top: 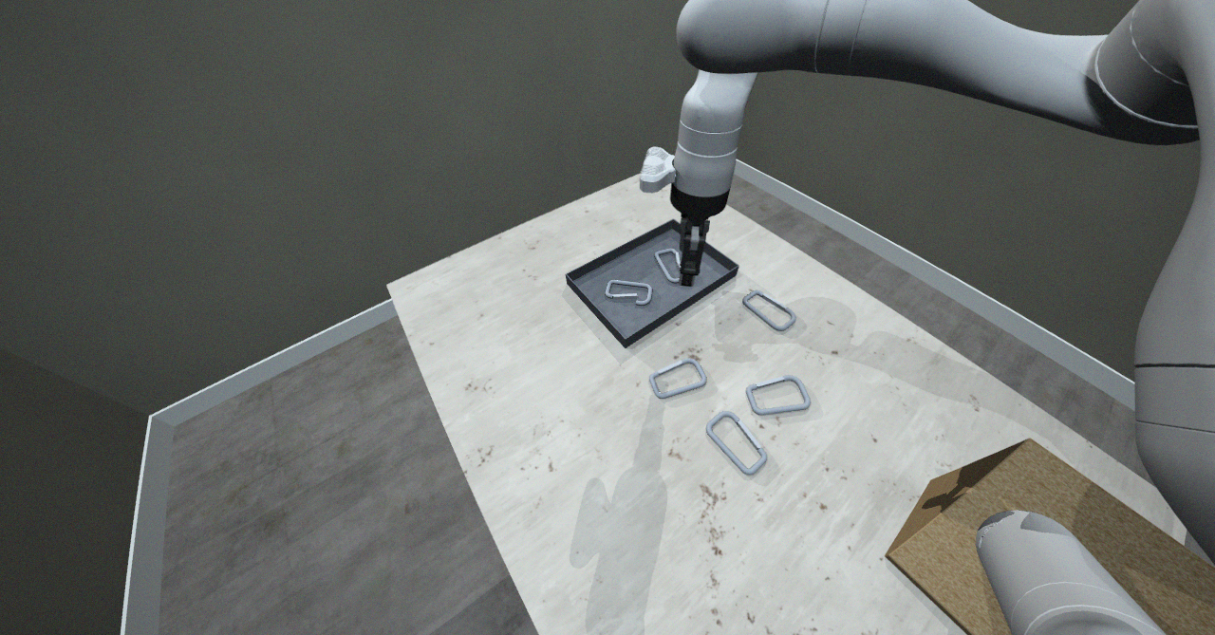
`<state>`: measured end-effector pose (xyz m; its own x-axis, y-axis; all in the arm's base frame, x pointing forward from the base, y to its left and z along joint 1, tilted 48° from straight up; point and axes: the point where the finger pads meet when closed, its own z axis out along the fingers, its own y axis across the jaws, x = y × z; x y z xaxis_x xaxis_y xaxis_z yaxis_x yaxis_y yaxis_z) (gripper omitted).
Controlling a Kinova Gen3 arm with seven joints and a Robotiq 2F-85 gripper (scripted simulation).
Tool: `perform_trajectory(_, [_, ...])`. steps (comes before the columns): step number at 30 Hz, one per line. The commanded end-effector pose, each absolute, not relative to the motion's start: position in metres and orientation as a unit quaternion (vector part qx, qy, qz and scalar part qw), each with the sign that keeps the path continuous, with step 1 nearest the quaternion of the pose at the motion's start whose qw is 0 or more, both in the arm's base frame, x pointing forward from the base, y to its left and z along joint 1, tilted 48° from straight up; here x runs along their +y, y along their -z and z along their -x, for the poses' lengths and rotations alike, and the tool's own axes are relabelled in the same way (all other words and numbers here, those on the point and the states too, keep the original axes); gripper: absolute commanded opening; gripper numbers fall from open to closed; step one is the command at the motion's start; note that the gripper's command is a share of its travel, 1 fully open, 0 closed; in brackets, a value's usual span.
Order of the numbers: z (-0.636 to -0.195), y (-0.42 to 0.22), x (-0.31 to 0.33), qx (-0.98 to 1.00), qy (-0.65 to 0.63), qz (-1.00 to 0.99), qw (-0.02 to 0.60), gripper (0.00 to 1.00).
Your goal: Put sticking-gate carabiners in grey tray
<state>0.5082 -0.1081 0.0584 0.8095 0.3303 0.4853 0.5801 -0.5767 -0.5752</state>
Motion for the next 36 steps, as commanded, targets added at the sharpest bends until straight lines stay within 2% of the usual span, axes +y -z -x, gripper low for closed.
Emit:
perform_trajectory(1, [-0.444,-0.078,-0.13,-0.265,0.159,0.871,0.382,1.0])
perform_trajectory(4, [-0.431,-0.082,-0.134,-0.265,0.159,0.871,0.382,1.0])
perform_trajectory(14, [-0.431,-0.082,-0.134,-0.265,0.159,0.871,0.382,1.0])
perform_trajectory(15, [-0.371,-0.1,-0.156,-0.263,0.164,0.872,0.379,1.0])
perform_trajectory(22, [-0.346,-0.108,-0.167,-0.263,0.164,0.872,0.379,1.0])
perform_trajectory(31, [-0.346,-0.108,-0.167,-0.263,0.164,0.872,0.379,1.0])
perform_trajectory(32, [-0.288,-0.125,-0.192,-0.272,0.159,0.869,0.382,1.0])
perform_trajectory(36, [-0.279,-0.127,-0.197,-0.272,0.159,0.869,0.382,1.0])
